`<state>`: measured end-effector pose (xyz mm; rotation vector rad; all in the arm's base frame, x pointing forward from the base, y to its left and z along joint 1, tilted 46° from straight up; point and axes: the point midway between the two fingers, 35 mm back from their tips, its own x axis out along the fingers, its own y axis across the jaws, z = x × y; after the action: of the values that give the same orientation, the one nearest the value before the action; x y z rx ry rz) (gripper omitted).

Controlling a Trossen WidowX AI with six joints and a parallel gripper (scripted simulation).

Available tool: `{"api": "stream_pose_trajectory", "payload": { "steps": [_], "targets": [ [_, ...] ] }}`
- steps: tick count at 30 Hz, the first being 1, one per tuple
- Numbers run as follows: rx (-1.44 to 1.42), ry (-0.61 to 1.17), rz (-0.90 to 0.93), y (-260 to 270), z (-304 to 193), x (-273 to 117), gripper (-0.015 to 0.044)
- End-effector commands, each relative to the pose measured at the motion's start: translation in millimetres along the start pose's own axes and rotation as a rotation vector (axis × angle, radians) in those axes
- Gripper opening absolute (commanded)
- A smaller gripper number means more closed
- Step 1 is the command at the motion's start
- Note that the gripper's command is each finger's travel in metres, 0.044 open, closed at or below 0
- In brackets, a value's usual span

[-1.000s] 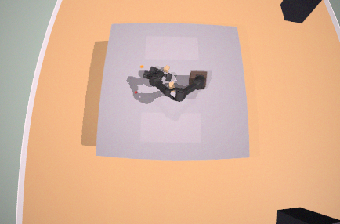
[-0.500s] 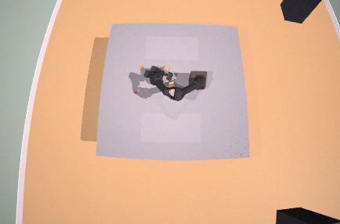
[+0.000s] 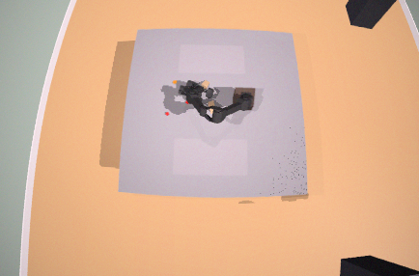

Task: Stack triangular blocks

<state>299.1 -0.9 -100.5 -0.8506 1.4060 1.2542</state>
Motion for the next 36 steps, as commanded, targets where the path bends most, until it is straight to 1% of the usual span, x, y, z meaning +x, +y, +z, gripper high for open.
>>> {"api": "stream_pose_trajectory", "payload": {
  "steps": [1,27,36],
  "targets": [
    [0.007,0.003,0.007,1.8,-0.6,7.9,0.0440],
    [0.014,0.000,0.003,4.9,-0.6,46.7,0.0440],
    [0.014,0.000,0.003,4.9,-0.6,46.7,0.0204]
  ]
}}
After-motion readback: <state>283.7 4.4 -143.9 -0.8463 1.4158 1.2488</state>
